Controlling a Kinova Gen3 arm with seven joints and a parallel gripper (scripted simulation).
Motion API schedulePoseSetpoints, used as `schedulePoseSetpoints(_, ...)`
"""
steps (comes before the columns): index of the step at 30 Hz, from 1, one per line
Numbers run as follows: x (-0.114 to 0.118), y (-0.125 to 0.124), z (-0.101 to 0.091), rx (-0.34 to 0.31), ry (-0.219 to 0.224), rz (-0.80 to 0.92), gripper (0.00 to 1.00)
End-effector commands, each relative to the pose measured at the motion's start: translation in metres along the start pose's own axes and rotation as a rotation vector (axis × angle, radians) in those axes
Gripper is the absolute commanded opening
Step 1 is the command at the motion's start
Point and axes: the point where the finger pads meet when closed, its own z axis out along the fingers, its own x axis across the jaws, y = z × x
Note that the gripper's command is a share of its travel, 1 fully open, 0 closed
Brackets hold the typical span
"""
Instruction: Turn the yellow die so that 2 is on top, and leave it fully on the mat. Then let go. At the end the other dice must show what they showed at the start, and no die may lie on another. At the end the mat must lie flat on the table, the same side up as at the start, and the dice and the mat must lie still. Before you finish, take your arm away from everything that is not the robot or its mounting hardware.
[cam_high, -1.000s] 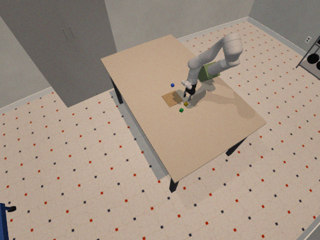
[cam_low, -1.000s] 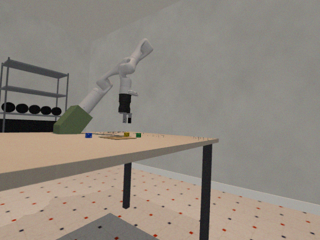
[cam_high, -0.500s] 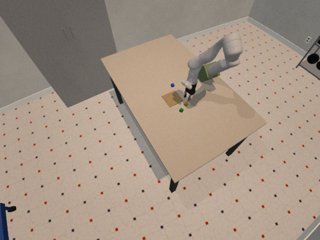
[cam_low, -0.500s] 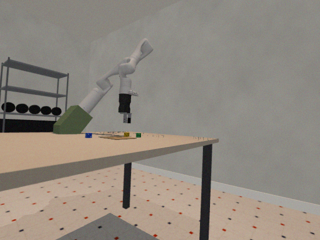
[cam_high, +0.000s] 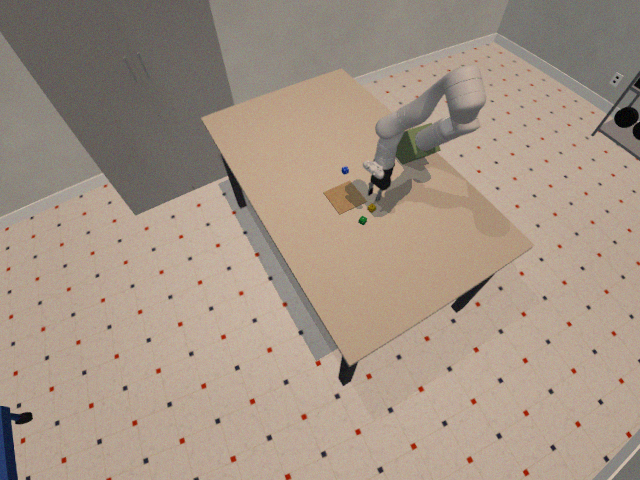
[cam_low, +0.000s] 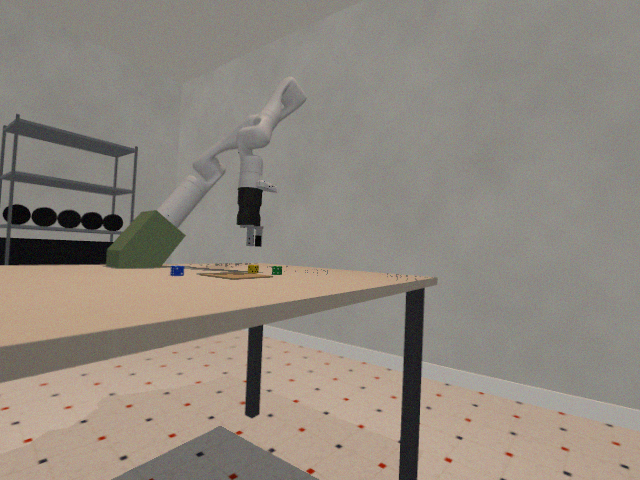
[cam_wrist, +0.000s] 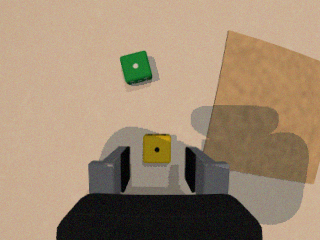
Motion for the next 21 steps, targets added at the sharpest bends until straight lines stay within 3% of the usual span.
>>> schedulePoseSetpoints(1,0.0003,-0.0004,-0.0005,0.001,0.001,0.000,0.79)
schedulePoseSetpoints(21,0.0003,-0.0005,0.0063,0.001,0.001,0.000,0.79)
